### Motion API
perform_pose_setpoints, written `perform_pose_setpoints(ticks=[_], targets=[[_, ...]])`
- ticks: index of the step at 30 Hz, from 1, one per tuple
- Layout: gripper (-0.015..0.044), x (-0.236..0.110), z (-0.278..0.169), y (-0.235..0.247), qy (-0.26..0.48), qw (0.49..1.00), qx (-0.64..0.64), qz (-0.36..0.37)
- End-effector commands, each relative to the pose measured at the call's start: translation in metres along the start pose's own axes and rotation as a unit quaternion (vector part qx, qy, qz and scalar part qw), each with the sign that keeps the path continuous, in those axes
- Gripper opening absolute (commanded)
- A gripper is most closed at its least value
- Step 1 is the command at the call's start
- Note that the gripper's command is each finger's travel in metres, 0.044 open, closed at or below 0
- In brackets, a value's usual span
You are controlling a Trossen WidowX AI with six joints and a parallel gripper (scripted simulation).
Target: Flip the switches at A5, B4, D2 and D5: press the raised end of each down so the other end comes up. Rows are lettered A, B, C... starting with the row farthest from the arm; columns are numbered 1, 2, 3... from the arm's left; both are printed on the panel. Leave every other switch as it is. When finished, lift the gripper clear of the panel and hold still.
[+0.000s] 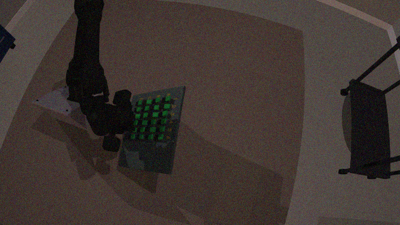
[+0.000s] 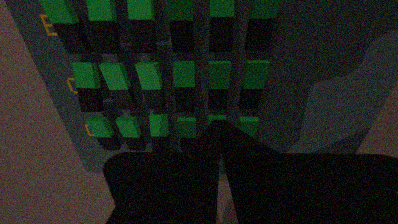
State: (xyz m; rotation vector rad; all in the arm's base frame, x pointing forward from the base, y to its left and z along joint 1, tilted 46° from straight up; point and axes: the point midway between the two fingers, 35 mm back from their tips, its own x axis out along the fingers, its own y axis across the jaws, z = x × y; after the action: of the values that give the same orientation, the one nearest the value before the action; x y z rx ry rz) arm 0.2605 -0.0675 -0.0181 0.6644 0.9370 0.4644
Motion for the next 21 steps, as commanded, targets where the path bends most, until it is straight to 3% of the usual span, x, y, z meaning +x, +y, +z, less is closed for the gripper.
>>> perform_pose_setpoints(ticks=[1,11,17,21], targets=[[0.0,0.002,-0.002,0.001,0.002,1.0,0.004,0.002],[0.0,0.003,-0.002,0.001,0.002,1.0,0.004,0.002],[0.0,-0.055,-0.003,-0.001,-0.008,1.0,0.004,-0.001],[0.0,-0.063,-0.004,0.0,-0.01,1.0,0.004,0.001]])
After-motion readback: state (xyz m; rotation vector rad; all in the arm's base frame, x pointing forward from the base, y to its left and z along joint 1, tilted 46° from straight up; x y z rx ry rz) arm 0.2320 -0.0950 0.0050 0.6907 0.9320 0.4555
